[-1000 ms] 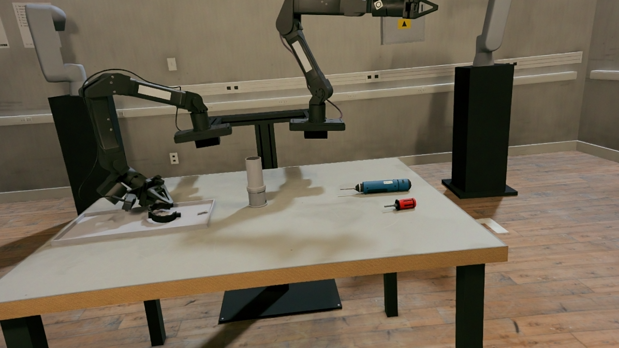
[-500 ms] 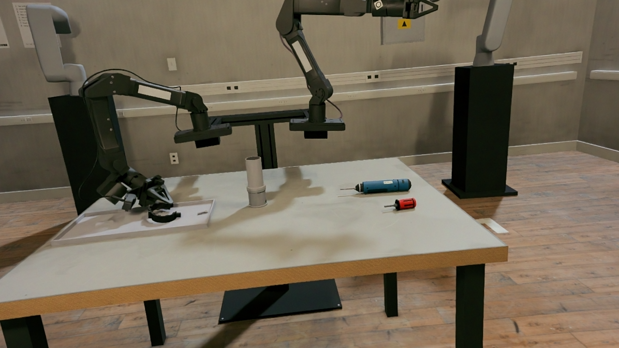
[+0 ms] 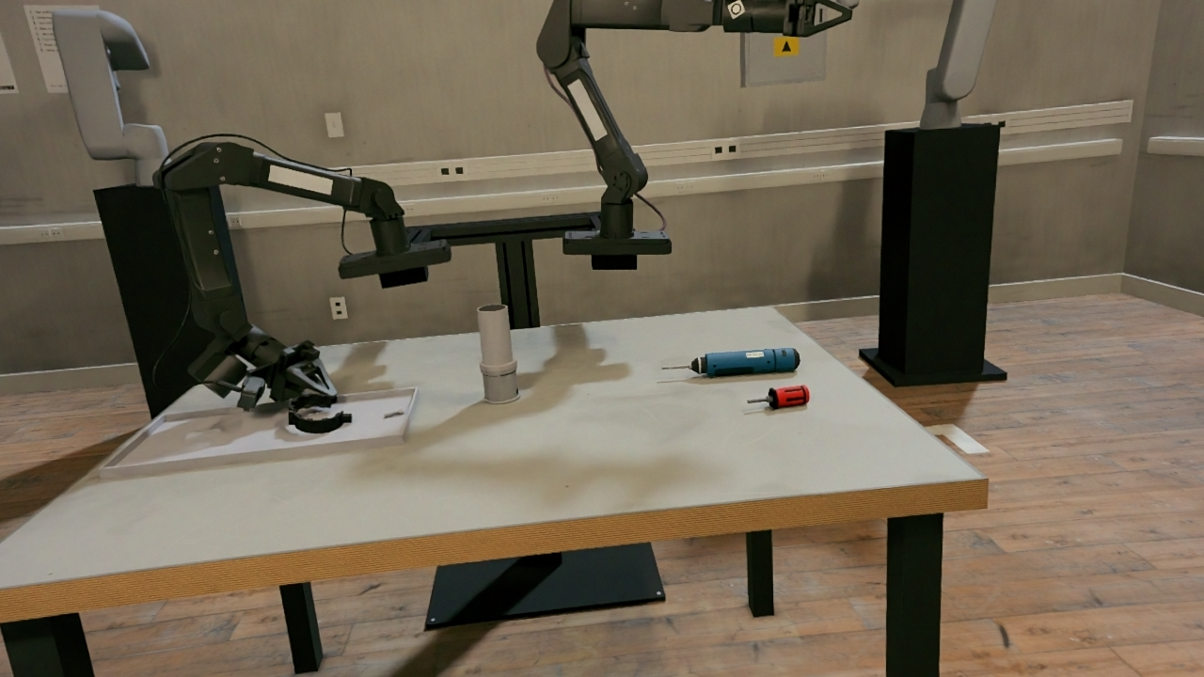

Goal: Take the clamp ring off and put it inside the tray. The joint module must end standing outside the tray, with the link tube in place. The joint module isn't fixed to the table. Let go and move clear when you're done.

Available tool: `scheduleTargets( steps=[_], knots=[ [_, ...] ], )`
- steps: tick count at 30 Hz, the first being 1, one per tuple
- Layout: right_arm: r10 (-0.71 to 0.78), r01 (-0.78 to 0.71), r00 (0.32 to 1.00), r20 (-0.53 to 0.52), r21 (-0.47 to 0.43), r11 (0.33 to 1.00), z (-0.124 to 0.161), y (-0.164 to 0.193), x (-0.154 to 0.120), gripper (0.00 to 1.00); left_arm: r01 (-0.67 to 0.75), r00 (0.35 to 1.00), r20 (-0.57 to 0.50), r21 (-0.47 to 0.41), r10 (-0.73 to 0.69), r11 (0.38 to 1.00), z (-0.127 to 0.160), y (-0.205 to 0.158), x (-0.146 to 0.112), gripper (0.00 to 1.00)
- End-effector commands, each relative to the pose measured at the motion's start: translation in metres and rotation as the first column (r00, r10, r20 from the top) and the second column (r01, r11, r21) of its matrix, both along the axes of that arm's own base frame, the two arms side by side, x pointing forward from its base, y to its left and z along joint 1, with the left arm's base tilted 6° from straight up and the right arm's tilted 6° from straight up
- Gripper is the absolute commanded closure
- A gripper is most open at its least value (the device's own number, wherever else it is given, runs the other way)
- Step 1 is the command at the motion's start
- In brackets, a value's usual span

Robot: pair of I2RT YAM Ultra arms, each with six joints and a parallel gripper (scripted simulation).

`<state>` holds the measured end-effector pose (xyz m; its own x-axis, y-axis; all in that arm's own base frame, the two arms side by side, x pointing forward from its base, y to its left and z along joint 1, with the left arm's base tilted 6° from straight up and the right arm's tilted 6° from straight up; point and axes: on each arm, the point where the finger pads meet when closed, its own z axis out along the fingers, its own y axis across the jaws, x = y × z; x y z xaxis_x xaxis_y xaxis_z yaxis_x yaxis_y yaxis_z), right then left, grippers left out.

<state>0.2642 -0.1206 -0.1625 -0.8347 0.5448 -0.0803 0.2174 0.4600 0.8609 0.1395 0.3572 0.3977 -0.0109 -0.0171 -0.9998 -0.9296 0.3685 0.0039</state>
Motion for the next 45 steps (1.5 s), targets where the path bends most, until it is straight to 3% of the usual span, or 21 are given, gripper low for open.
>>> scheduleTargets(
  steps=[1, 45],
  knots=[
    [0.004, -0.004, 1.000, 0.025, 0.006, 1.000, 0.0019, 0.0046, 0.0030, 0.89, -0.015, 0.999, 0.033, 0.053, 0.013, 0.998, 0.0279, -0.0059, -0.0053, 0.80],
    [0.003, -0.003, 1.000, 0.028, -0.003, 1.000, 0.0098, 0.0041, 0.0059, 0.82, -0.015, 0.999, 0.033, 0.053, 0.013, 0.998, 0.0279, -0.0059, -0.0053, 0.80]
  ],
)
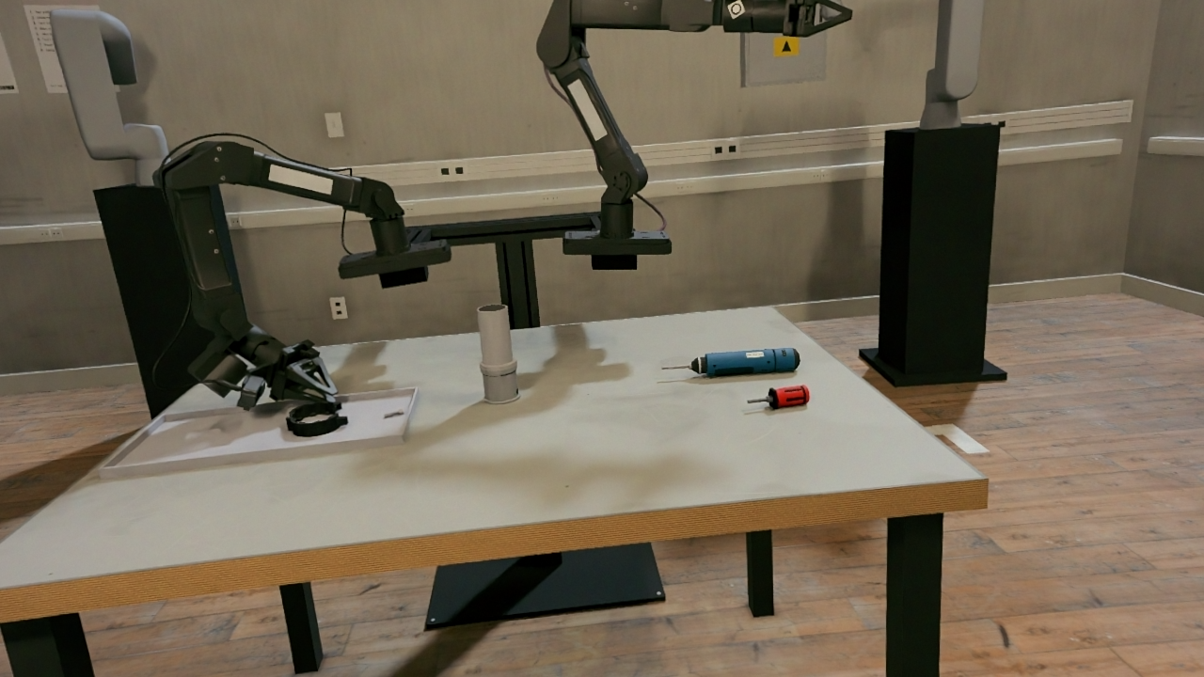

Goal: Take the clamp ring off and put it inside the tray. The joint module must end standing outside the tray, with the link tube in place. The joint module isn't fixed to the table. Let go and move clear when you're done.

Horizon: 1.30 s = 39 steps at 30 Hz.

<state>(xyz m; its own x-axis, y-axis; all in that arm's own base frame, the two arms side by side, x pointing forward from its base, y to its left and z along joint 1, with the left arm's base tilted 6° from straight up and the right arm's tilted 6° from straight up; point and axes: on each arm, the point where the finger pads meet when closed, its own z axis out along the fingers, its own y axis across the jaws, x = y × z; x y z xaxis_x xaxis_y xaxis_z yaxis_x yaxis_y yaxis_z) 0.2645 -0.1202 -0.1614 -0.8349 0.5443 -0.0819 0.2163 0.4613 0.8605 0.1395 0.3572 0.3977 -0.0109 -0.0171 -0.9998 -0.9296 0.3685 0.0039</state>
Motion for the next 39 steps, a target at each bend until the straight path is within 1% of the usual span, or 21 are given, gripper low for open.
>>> scheduleTargets(
  steps=[1, 10, 11, 39],
  knots=[
    [0.003, -0.003, 1.000, 0.026, 0.000, 1.000, 0.0081, 0.0042, 0.0053, 0.82, -0.015, 0.999, 0.033, 0.053, 0.013, 0.998, 0.0279, -0.0059, -0.0053, 0.80],
    [0.003, -0.004, 1.000, 0.019, 0.011, 1.000, 0.0050, 0.0072, 0.0031, 0.82, -0.015, 0.999, 0.033, 0.053, 0.013, 0.998, 0.0279, -0.0059, -0.0053, 0.80],
    [0.003, -0.003, 1.000, 0.021, 0.008, 1.000, 0.0060, 0.0064, 0.0038, 0.80, -0.015, 0.999, 0.033, 0.053, 0.013, 0.998, 0.0279, -0.0059, -0.0053, 0.80],
    [0.000, 0.000, 1.000, 0.028, -0.002, 1.000, 0.0096, 0.0034, 0.0055, 0.80, -0.015, 0.999, 0.033, 0.053, 0.013, 0.998, 0.0279, -0.0059, -0.0053, 0.80]
  ],
)
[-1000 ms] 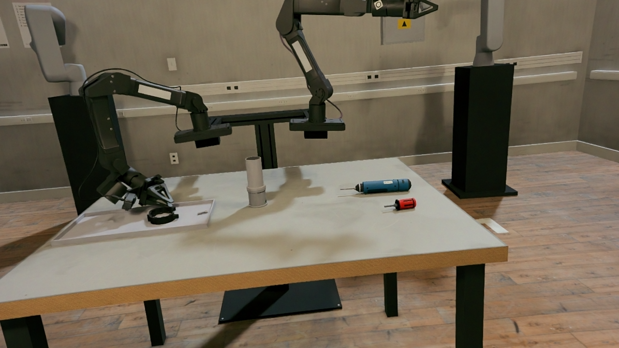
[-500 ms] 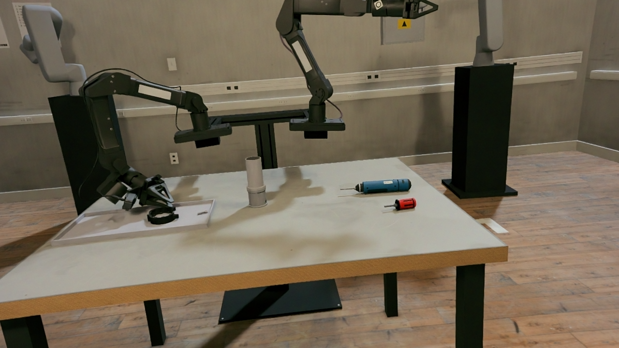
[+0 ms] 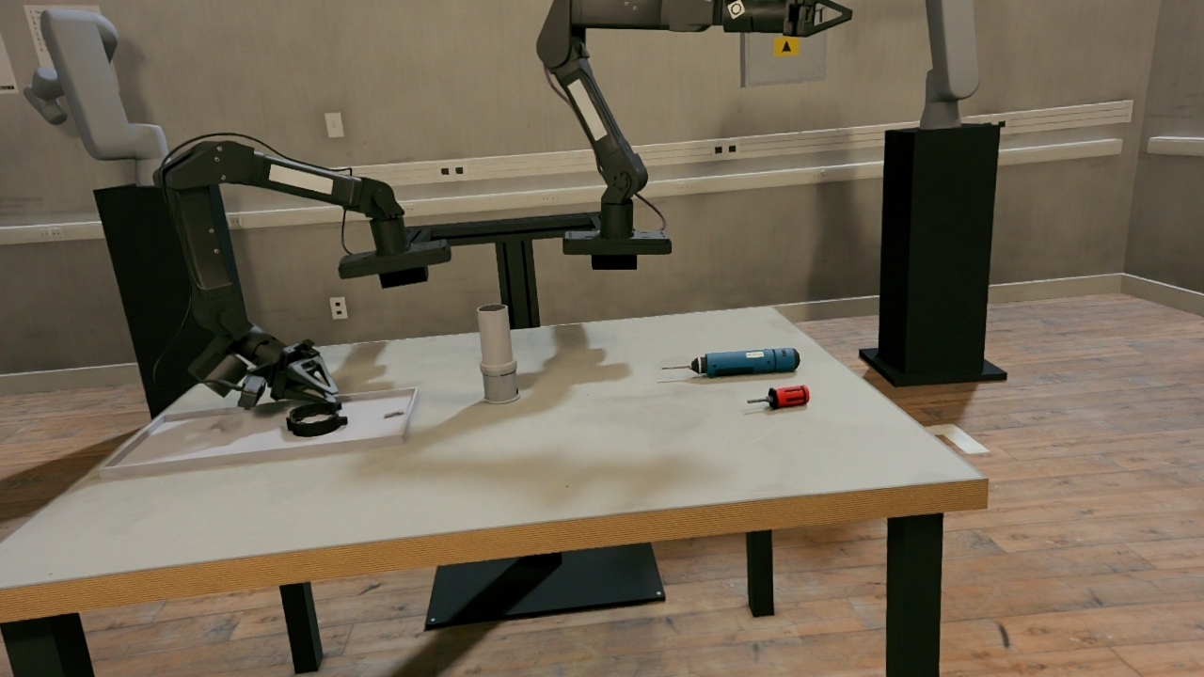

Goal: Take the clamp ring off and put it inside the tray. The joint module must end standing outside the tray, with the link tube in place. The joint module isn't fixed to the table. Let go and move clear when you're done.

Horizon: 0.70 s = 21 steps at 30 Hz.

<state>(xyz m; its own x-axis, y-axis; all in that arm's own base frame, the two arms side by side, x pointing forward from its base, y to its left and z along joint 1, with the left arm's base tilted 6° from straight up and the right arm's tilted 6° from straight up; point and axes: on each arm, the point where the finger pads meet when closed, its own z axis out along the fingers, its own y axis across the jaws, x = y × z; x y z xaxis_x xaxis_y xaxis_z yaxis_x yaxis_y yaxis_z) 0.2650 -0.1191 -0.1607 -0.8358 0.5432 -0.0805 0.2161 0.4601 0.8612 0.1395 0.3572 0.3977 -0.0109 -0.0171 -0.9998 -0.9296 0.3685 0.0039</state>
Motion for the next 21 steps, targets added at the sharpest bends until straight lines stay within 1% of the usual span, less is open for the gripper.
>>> scheduleTargets(
  steps=[1, 6, 17, 21],
  knots=[
    [-0.001, 0.001, 1.000, 0.029, -0.004, 1.000, 0.0089, 0.0022, 0.0050, 0.80, -0.015, 0.999, 0.033, 0.053, 0.013, 0.998, 0.0279, -0.0059, -0.0053, 0.80],
    [-0.001, 0.001, 1.000, 0.023, -0.004, 1.000, 0.0090, 0.0031, 0.0054, 0.80, -0.015, 0.999, 0.033, 0.053, 0.013, 0.998, 0.0279, -0.0059, -0.0053, 0.80],
    [0.001, -0.002, 1.000, -0.006, -0.041, 0.999, 0.0073, 0.0033, 0.0037, 0.80, -0.015, 0.999, 0.033, 0.053, 0.013, 0.998, 0.0279, -0.0059, -0.0053, 0.80],
    [-0.008, 0.008, 1.000, -0.002, -0.033, 0.999, 0.0050, -0.0005, 0.0042, 0.80, -0.015, 0.999, 0.033, 0.053, 0.013, 0.998, 0.0279, -0.0059, -0.0053, 0.80]
  ],
)
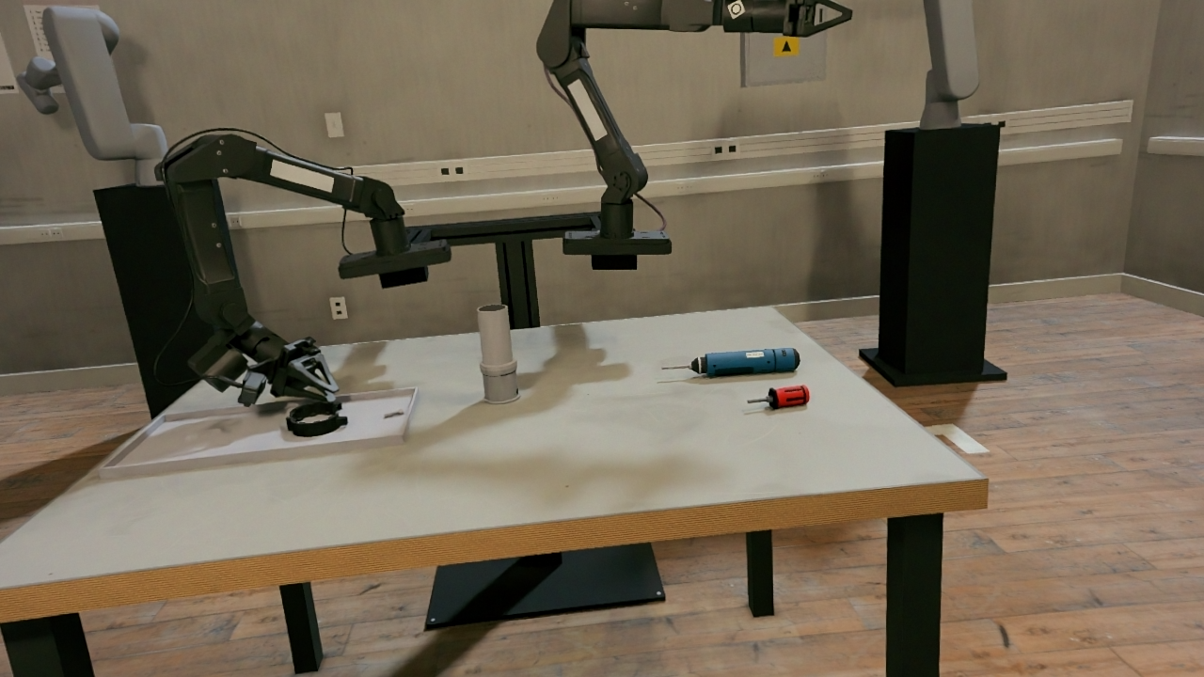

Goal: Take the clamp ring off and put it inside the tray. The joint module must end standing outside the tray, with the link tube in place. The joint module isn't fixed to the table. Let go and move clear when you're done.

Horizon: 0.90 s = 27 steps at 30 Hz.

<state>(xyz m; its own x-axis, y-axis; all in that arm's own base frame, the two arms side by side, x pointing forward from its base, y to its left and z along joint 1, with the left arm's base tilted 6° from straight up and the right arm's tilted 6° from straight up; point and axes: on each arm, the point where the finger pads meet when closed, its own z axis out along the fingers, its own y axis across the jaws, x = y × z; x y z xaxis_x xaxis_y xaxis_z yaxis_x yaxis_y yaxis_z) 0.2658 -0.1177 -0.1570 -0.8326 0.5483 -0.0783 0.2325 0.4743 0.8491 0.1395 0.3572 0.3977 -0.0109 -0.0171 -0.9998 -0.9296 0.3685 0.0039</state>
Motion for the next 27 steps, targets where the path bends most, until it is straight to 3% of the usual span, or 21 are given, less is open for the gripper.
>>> scheduleTargets(
  steps=[1, 27],
  knots=[
    [0.001, 0.000, 1.000, 0.013, -0.015, 1.000, 0.0013, -0.0019, 0.0034, 0.80, -0.015, 0.999, 0.033, 0.053, 0.013, 0.998, 0.0279, -0.0059, -0.0053, 0.80],
    [0.002, -0.005, 1.000, -0.030, -0.086, 0.996, 0.0019, 0.0018, 0.0028, 0.80, -0.015, 0.999, 0.033, 0.053, 0.013, 0.998, 0.0279, -0.0059, -0.0053, 0.80]
  ],
)
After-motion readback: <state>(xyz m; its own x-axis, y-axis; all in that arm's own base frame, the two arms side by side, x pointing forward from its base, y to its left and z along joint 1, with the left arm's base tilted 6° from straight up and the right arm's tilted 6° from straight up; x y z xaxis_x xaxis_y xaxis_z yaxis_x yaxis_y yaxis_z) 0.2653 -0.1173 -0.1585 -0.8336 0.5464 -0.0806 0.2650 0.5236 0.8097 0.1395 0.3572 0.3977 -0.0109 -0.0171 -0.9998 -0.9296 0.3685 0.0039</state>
